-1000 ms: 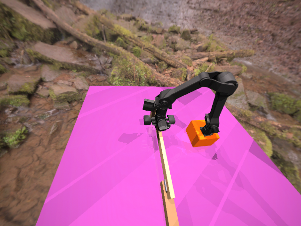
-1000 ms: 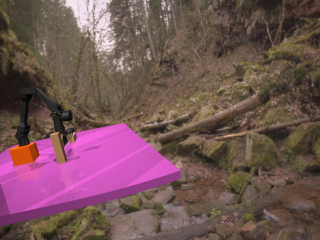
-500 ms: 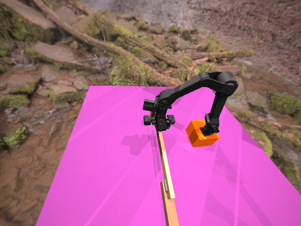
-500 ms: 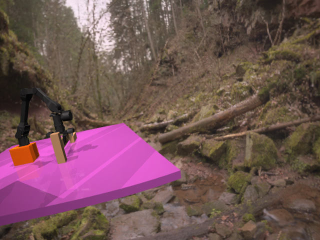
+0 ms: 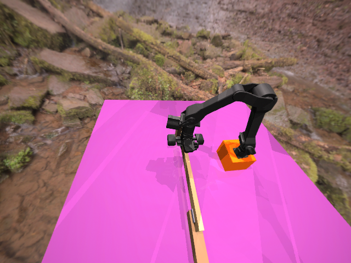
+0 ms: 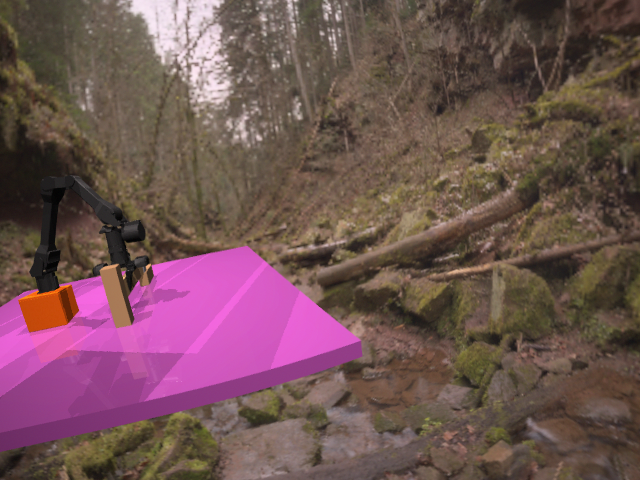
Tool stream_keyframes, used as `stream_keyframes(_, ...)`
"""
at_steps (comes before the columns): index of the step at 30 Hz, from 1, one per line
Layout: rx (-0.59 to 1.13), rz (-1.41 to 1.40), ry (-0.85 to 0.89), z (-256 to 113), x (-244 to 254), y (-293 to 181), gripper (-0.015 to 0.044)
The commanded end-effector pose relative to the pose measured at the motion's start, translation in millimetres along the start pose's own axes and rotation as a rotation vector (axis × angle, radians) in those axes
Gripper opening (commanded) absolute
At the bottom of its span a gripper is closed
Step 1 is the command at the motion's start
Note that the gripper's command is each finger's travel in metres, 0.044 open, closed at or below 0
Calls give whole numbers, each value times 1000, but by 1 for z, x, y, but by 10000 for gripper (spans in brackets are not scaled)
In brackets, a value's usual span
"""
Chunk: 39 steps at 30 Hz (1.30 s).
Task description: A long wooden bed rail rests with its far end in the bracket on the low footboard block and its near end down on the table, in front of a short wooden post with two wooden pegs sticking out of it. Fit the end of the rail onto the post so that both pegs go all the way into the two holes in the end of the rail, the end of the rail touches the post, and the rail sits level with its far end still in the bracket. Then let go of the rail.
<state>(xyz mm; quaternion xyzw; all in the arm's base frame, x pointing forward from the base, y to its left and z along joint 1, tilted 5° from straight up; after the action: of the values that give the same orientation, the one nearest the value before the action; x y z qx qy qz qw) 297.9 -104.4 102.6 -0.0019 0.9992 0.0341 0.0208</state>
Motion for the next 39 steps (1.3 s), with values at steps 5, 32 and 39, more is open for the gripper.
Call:
stream_keyframes(5, 0, 2, -6, -1, -1, 0, 0)
stream_keyframes(32, 0, 2, -6, -3, 0, 0, 0)
stream_keyframes(39, 0, 2, -6, -3, 1, -1, 0)
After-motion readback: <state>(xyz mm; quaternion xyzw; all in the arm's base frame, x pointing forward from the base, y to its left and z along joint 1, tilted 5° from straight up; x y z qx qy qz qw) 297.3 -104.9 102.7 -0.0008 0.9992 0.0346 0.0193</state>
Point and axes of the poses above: the point midway between the two fingers, 35 mm back from their tips, its own z axis out along the fingers, its own x axis across the jaws, y = z × x, the point moved 10 cm from there along -z, back along the fingers, and after that the axes turned 6 degrees about -z, right-handed, at the moved point
